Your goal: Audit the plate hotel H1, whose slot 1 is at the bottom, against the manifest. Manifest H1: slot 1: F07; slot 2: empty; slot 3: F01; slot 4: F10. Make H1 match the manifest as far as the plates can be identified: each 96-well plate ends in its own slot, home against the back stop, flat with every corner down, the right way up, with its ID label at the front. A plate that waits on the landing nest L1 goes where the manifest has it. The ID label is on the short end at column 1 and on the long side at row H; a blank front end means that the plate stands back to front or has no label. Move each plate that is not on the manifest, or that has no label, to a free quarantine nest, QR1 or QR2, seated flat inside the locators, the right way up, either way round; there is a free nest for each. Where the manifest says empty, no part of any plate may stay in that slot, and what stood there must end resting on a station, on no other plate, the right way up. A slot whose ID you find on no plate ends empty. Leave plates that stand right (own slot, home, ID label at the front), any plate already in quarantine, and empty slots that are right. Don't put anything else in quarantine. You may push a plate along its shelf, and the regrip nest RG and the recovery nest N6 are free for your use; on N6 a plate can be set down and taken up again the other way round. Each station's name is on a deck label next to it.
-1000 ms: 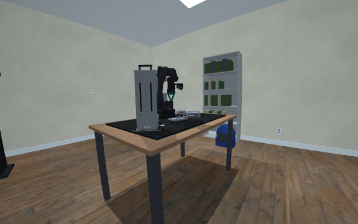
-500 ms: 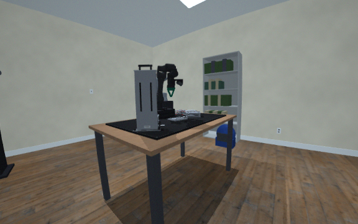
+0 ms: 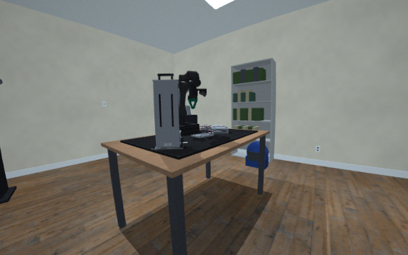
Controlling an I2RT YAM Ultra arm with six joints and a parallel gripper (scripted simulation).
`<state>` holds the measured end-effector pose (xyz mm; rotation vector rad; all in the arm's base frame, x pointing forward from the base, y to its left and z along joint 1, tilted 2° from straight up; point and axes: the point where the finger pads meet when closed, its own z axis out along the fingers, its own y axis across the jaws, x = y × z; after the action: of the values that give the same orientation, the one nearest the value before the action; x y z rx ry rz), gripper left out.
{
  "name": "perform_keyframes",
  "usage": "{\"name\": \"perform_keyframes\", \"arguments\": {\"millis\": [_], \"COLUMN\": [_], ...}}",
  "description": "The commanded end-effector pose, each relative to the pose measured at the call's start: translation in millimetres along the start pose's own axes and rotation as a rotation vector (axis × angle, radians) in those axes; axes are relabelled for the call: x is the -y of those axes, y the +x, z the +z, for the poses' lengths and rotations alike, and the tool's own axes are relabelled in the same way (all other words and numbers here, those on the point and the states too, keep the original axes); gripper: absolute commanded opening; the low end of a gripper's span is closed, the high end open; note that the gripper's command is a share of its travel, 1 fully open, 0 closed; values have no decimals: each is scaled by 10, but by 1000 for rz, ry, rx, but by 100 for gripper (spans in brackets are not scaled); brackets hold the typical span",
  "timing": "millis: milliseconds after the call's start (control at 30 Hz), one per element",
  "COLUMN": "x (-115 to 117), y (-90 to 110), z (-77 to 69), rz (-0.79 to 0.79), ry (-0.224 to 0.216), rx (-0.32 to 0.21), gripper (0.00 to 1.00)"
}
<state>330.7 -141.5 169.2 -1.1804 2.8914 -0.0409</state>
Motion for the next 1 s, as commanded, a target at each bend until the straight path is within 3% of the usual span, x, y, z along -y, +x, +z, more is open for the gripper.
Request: {"name": "perform_keyframes", "arguments": {"millis": [0,967], "x": [13,78], "y": [95,928], "z": [-85,-78], "rz": [87,670], "ry": [21,18], "rx": [12,15], "gripper": [100,100]}}
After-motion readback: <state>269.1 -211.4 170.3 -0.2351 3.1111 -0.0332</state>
